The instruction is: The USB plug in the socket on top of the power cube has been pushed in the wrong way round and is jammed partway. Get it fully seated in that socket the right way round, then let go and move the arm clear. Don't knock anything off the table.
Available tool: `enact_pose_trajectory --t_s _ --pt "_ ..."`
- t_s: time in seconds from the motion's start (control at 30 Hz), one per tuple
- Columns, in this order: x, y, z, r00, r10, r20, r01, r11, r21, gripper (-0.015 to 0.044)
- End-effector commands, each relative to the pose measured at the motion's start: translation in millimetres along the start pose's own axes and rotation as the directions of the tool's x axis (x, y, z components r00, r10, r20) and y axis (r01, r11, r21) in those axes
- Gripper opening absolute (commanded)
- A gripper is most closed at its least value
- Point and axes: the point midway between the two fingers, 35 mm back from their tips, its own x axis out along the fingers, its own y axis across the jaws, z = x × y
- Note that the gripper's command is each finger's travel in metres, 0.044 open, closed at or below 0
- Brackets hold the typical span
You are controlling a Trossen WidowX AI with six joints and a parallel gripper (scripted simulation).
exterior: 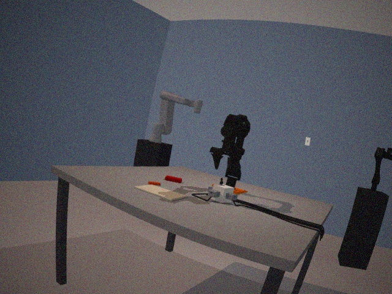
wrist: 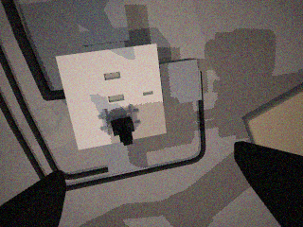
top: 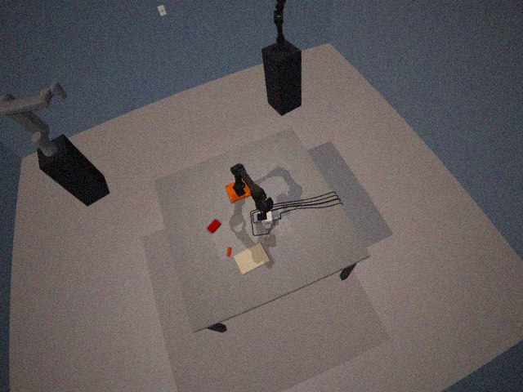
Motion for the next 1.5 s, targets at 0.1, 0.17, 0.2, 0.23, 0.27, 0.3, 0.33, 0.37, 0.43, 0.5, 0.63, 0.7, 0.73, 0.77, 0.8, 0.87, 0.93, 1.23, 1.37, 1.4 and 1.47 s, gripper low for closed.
enact_pose_trajectory --t_s 0.1,0.17,0.2,0.23,0.27,0.3,0.33,0.37,0.43,0.5,0.63,0.7,0.73,0.77,0.8,0.87,0.93,1.23,1.37,1.4,1.47 --pt "16 8 -1 0.996 0.087 -0.021 -0.088 0.995 -0.044 0.0440" --pt "16 8 -1 0.996 0.087 -0.021 -0.088 0.995 -0.044 0.0440" --pt "16 8 -1 0.996 0.087 -0.021 -0.088 0.995 -0.044 0.0440" --pt "16 8 -1 0.996 0.087 -0.021 -0.088 0.995 -0.044 0.0440" --pt "16 8 -1 0.996 0.087 -0.021 -0.088 0.995 -0.044 0.0440" --pt "16 8 -1 0.996 0.087 -0.021 -0.088 0.995 -0.044 0.0440" --pt "17 8 -1 0.996 0.087 -0.021 -0.088 0.995 -0.044 0.0440" --pt "18 8 -1 0.996 0.087 -0.021 -0.088 0.995 -0.044 0.0440" --pt "20 9 -1 0.996 0.087 -0.021 -0.088 0.995 -0.044 0.0440" --pt "22 9 -1 0.996 0.087 -0.021 -0.088 0.995 -0.044 0.0440" --pt "26 9 -1 0.996 0.087 -0.021 -0.088 0.995 -0.044 0.0440" --pt "28 9 -1 0.996 0.087 -0.021 -0.088 0.995 -0.044 0.0440" --pt "29 9 -2 0.996 0.087 -0.021 -0.088 0.995 -0.044 0.0440" --pt "30 9 -2 0.996 0.087 -0.021 -0.088 0.995 -0.044 0.0440" --pt "31 9 -2 0.996 0.087 -0.021 -0.088 0.995 -0.044 0.0440" --pt "33 9 -2 0.996 0.087 -0.021 -0.088 0.995 -0.044 0.0440" --pt "35 10 -2 0.996 0.087 -0.021 -0.088 0.995 -0.044 0.0440" --pt "44 10 -2 0.996 0.087 -0.021 -0.088 0.995 -0.044 0.0440" --pt "46 11 -2 0.996 0.087 -0.021 -0.088 0.995 -0.044 0.0440" --pt "46 11 -2 0.996 0.087 -0.021 -0.088 0.995 -0.044 0.0440" --pt "46 11 -2 0.996 0.087 -0.021 -0.088 0.995 -0.044 0.0440"
